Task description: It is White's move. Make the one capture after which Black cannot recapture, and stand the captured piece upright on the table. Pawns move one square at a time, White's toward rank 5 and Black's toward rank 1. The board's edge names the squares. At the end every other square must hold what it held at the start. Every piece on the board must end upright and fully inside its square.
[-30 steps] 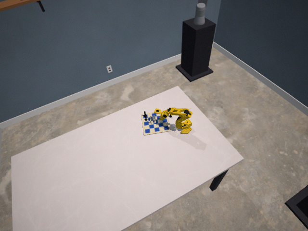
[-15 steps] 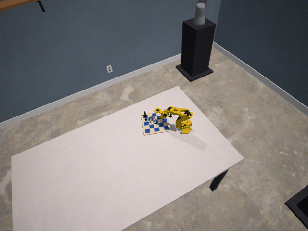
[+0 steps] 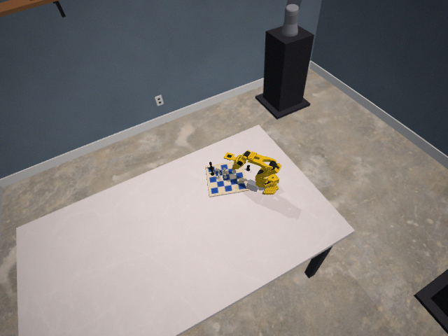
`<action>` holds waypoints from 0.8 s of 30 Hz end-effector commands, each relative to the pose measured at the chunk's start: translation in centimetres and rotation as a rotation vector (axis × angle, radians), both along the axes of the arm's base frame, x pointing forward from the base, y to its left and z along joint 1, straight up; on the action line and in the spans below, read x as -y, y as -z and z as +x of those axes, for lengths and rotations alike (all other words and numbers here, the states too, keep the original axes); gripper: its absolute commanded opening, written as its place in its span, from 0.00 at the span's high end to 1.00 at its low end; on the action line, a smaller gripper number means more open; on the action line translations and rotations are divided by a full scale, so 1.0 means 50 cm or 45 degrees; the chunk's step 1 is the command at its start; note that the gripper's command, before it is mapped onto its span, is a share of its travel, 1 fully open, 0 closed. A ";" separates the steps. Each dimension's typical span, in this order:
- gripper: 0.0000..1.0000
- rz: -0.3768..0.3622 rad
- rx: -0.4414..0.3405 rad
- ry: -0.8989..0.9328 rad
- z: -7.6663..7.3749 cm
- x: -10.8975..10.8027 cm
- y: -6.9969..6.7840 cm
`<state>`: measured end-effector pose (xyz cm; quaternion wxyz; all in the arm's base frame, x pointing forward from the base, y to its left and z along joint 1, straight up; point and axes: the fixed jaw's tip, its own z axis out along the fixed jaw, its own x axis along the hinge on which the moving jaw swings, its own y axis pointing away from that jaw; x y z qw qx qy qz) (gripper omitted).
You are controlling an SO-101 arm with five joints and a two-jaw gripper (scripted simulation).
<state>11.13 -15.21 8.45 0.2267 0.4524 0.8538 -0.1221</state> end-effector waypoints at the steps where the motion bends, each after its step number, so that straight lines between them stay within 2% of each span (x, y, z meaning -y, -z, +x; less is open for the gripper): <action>1: 1.00 -0.027 0.012 0.002 -0.001 0.004 -0.029; 11: 1.00 -0.027 0.012 0.002 -0.001 0.004 -0.049; 20: 1.00 -0.027 0.012 0.001 -0.001 0.004 -0.051; 24: 1.00 -0.027 0.013 -0.049 0.013 -0.003 -0.051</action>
